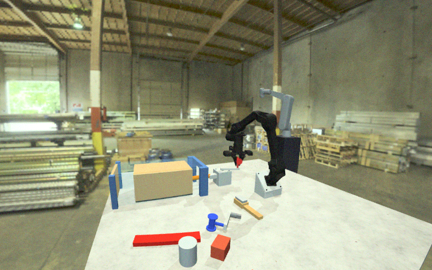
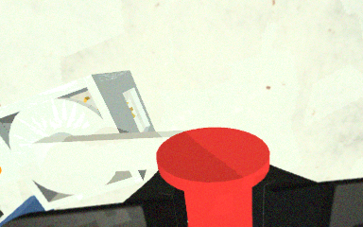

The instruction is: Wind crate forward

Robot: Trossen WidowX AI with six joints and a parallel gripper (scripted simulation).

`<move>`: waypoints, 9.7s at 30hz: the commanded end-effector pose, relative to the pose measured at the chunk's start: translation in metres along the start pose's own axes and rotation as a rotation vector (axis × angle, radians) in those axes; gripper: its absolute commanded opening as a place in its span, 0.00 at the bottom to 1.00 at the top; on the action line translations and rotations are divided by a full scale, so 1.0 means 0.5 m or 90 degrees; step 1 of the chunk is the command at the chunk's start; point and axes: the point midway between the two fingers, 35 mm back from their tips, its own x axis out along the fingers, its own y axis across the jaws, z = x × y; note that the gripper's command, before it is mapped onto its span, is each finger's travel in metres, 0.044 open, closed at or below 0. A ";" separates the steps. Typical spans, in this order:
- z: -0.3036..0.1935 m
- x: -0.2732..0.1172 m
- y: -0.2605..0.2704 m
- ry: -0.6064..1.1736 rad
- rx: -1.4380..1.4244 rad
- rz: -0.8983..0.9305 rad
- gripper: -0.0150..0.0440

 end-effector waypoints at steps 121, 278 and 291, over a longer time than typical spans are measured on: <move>0.198 -0.009 0.196 -0.018 -0.005 0.004 0.25; -0.020 -0.002 0.407 -0.012 -0.008 0.006 0.25; -0.048 -0.001 0.403 -0.012 -0.008 0.006 0.25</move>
